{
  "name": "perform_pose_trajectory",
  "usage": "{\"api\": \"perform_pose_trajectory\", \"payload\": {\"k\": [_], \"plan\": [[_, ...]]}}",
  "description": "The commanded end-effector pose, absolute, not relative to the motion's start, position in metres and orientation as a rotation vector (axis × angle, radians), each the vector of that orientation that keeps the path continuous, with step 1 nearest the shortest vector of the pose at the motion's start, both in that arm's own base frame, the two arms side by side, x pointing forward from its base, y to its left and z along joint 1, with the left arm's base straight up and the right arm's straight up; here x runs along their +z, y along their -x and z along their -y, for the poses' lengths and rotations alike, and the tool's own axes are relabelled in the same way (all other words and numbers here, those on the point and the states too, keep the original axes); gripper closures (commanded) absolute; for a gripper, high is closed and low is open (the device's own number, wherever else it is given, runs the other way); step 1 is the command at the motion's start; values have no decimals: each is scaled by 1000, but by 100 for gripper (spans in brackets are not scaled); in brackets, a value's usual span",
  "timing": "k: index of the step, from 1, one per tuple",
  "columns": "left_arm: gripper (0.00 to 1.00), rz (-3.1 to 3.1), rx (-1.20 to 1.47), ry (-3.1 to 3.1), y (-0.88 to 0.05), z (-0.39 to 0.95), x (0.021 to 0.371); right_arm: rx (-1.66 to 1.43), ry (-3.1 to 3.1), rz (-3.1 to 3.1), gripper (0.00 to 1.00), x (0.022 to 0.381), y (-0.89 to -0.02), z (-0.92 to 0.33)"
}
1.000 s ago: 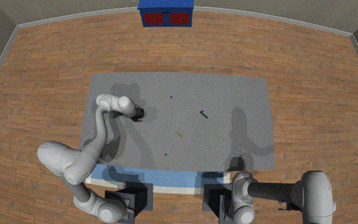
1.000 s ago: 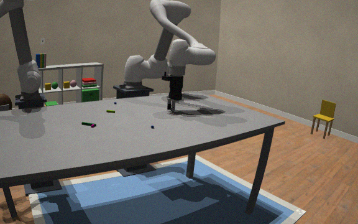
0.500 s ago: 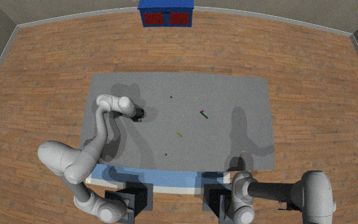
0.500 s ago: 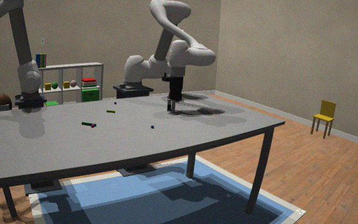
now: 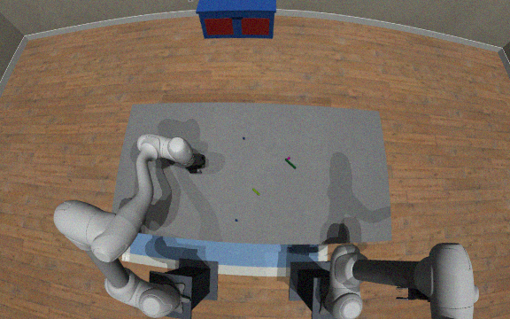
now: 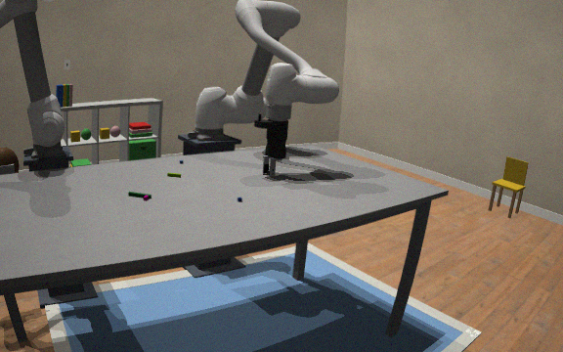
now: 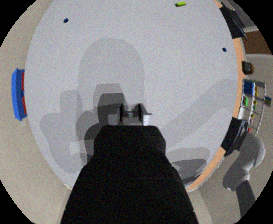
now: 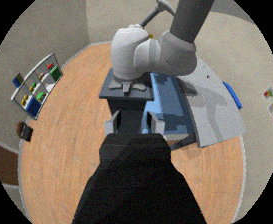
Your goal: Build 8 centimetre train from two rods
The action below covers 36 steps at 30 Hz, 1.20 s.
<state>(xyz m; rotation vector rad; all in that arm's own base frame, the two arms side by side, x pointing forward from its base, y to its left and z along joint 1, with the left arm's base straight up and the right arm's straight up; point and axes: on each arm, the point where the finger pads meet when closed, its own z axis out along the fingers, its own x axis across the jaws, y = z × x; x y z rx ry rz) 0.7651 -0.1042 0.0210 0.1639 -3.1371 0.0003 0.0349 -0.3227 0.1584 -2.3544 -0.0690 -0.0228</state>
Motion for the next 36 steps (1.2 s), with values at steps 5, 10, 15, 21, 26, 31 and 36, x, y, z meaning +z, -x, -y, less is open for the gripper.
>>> {"api": "perform_pose_trajectory", "payload": {"k": [5,10,15,21,26,31,36], "plan": [[43,3138,0,-164,-766,104,22,-23,2355,69,0,159,-35,323],[43,3138,0,-164,-766,104,22,-23,2355,69,0,159,-35,323],[37,3138,0,-164,-766,104,22,-23,2355,69,0,159,-35,323],[25,3138,0,-164,-766,104,22,-23,2355,69,0,159,-35,323],[19,3138,0,-164,-766,104,22,-23,2355,69,0,159,-35,323],[13,3138,0,-164,-766,104,22,-23,2355,69,0,159,-35,323],[13,3138,0,-164,-766,104,22,-23,2355,69,0,159,-35,323]]}}
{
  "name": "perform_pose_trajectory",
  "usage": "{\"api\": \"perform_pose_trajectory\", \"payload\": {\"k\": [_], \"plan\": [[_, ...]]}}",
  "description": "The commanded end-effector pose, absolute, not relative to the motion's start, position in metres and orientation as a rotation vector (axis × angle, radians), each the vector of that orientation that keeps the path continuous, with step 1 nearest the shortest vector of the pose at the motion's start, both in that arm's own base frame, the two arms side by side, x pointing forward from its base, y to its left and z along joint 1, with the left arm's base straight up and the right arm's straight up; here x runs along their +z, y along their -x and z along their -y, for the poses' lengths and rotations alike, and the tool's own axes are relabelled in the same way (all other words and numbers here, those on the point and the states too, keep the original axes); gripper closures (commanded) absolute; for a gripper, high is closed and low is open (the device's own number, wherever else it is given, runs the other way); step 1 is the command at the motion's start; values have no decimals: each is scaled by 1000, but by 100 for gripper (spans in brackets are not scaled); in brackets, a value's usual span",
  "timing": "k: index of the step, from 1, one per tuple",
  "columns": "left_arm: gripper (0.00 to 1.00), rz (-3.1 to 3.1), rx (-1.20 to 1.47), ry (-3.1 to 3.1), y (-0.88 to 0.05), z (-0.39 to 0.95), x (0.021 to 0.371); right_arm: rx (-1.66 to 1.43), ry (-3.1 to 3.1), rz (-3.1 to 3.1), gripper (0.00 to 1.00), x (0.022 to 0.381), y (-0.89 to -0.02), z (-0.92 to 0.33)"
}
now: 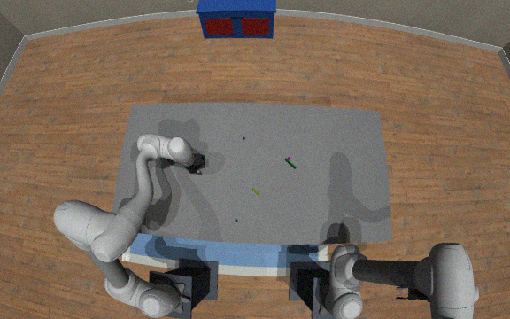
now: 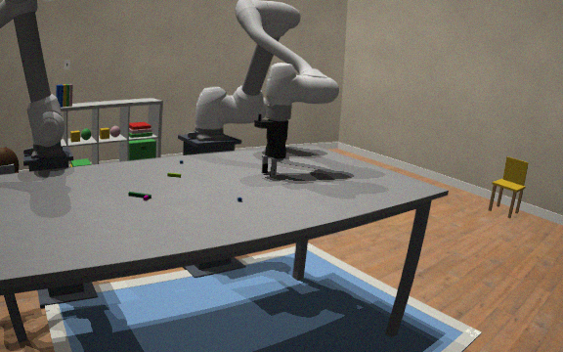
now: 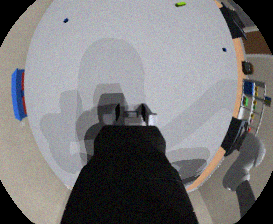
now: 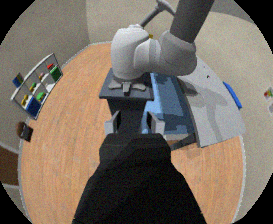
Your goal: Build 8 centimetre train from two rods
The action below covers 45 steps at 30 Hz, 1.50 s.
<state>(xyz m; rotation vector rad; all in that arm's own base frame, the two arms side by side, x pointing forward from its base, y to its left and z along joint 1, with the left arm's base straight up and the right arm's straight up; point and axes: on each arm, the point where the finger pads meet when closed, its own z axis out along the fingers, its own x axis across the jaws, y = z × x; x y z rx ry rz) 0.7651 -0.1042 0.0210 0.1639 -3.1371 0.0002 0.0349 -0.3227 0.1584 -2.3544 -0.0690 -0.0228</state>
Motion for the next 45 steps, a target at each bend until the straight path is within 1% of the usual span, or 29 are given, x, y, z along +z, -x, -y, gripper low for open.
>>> {"api": "perform_pose_trajectory", "payload": {"k": [1,9,15,17,23,27,35,36,45], "plan": [[13,3138,0,-164,-766,104,22,-23,2355,69,0,159,-35,323],[13,3138,0,-164,-766,104,32,-23,2355,69,0,159,-35,323],[13,3138,0,-164,-766,104,59,-23,2355,69,0,159,-35,323],[13,3138,0,-164,-766,104,59,-23,2355,69,0,159,-35,323],[13,3139,0,-164,-766,104,91,-23,2355,69,0,159,-35,323],[13,3139,0,-164,-766,104,106,-23,2355,69,0,159,-35,323],[13,3139,0,-164,-765,104,112,-23,2355,69,0,159,-35,323],[0,3139,0,-164,-765,104,112,-23,2355,69,0,159,-35,323],[0,3139,0,-164,-765,104,112,-23,2355,69,0,159,-35,323]]}}
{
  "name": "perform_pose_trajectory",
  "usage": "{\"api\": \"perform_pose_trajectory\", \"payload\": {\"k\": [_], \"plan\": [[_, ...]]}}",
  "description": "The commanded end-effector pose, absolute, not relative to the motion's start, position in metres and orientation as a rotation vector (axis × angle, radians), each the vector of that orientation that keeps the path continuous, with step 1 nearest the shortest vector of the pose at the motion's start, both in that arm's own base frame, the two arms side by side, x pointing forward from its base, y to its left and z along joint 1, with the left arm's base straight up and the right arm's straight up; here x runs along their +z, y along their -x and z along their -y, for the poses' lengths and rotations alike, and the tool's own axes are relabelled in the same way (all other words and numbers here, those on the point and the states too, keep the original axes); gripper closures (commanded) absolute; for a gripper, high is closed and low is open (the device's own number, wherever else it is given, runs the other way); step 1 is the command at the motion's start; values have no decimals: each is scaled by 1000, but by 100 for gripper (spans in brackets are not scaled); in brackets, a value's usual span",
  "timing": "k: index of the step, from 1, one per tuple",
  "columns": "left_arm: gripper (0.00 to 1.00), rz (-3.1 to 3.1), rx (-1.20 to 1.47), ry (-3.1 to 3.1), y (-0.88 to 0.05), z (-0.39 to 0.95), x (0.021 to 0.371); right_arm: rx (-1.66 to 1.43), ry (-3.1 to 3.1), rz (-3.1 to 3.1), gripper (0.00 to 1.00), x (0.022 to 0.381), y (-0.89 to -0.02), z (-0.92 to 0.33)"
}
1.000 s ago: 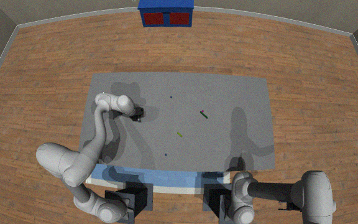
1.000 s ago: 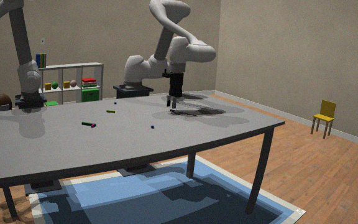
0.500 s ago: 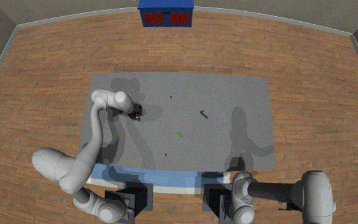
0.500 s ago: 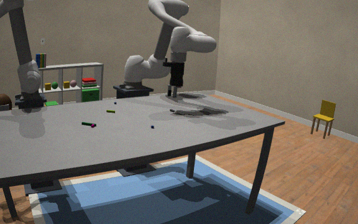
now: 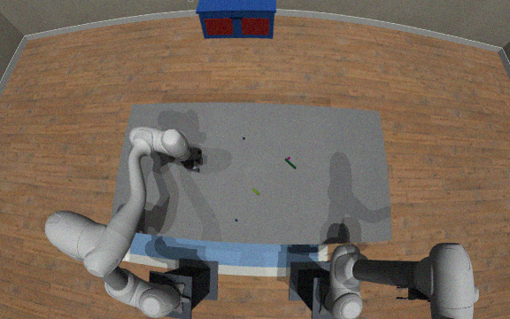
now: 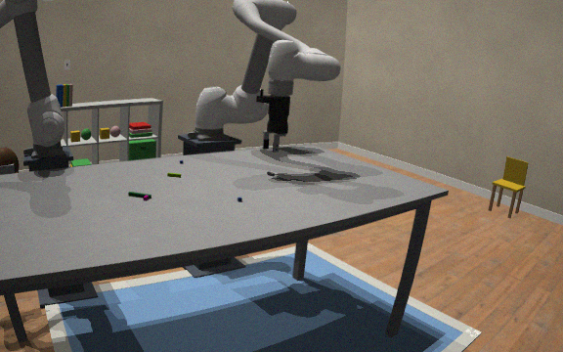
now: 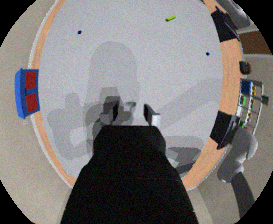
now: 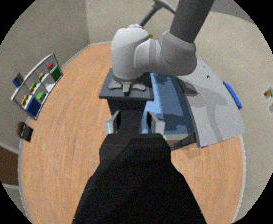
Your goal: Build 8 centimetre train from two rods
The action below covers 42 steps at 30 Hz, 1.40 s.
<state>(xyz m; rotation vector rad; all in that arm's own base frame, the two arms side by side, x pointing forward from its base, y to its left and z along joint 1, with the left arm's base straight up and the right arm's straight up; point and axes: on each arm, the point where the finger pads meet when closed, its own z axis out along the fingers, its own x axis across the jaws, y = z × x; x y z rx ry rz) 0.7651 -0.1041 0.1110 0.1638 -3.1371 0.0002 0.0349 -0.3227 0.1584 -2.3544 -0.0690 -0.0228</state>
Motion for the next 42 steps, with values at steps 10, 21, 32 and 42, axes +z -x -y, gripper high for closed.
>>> {"api": "perform_pose_trajectory", "payload": {"k": [10,21,32,42], "plan": [[0,3139,0,-164,-765,104,112,-23,2355,69,0,159,-35,323],[0,3115,0,-414,-768,130,110,-23,2355,69,0,159,-35,323],[0,3013,1,-895,-771,179,107,-23,2355,69,0,159,-35,323],[0,2851,1,-1322,-768,222,105,-23,2355,69,0,159,-35,323]]}}
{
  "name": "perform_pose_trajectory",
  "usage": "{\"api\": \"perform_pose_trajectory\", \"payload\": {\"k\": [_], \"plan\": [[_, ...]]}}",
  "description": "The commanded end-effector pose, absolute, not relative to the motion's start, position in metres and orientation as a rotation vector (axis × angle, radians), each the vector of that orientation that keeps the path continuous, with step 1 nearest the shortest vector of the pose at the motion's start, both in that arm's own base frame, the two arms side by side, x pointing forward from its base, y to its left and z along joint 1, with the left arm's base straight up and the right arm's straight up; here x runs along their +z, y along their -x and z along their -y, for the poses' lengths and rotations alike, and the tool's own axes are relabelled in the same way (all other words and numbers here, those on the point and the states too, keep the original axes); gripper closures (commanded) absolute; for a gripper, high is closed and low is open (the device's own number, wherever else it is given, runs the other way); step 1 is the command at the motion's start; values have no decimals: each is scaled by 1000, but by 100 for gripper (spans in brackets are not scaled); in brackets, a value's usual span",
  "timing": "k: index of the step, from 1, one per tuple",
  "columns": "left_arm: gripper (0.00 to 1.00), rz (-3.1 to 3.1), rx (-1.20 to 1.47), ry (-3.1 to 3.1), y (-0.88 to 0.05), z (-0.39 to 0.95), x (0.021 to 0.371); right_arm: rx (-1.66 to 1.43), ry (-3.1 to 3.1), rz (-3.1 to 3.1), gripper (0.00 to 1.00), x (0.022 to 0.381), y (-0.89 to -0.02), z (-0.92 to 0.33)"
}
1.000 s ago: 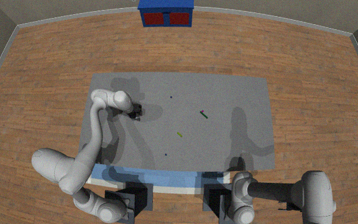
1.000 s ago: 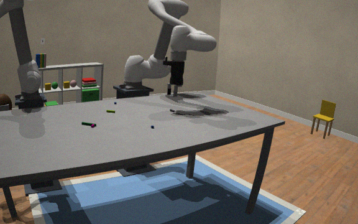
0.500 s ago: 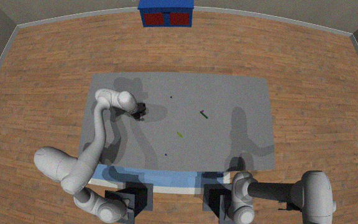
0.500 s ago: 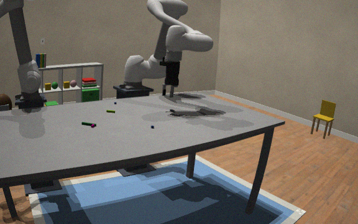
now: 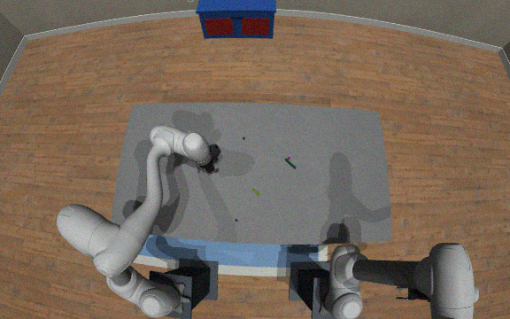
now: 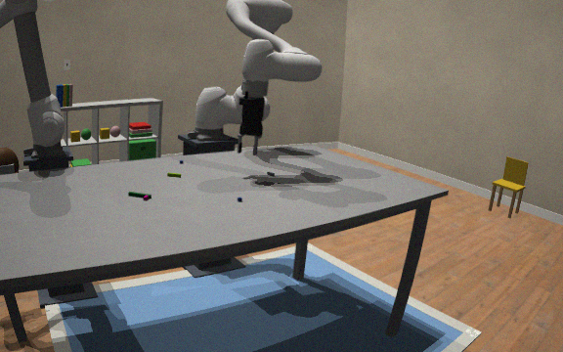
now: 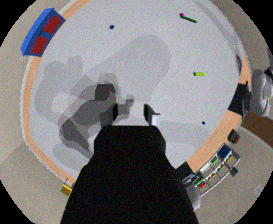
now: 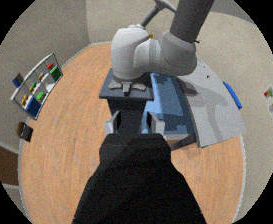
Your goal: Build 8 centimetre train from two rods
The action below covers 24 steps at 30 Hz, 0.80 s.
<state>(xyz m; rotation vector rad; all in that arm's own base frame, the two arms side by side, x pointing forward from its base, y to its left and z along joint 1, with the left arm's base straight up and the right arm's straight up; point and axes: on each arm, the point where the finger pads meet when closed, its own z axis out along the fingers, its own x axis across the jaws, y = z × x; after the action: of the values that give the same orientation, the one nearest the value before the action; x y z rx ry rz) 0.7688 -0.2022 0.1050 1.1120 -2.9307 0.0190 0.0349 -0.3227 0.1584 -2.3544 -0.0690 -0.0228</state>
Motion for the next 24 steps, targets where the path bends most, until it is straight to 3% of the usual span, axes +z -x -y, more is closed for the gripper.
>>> {"api": "perform_pose_trajectory", "payload": {"k": [1,24], "plan": [[0,2835,1,-1356,-768,226,104,-23,2355,69,0,159,-35,323],[0,2233,2,-2211,-743,319,98,-23,2355,69,0,159,-35,323]]}}
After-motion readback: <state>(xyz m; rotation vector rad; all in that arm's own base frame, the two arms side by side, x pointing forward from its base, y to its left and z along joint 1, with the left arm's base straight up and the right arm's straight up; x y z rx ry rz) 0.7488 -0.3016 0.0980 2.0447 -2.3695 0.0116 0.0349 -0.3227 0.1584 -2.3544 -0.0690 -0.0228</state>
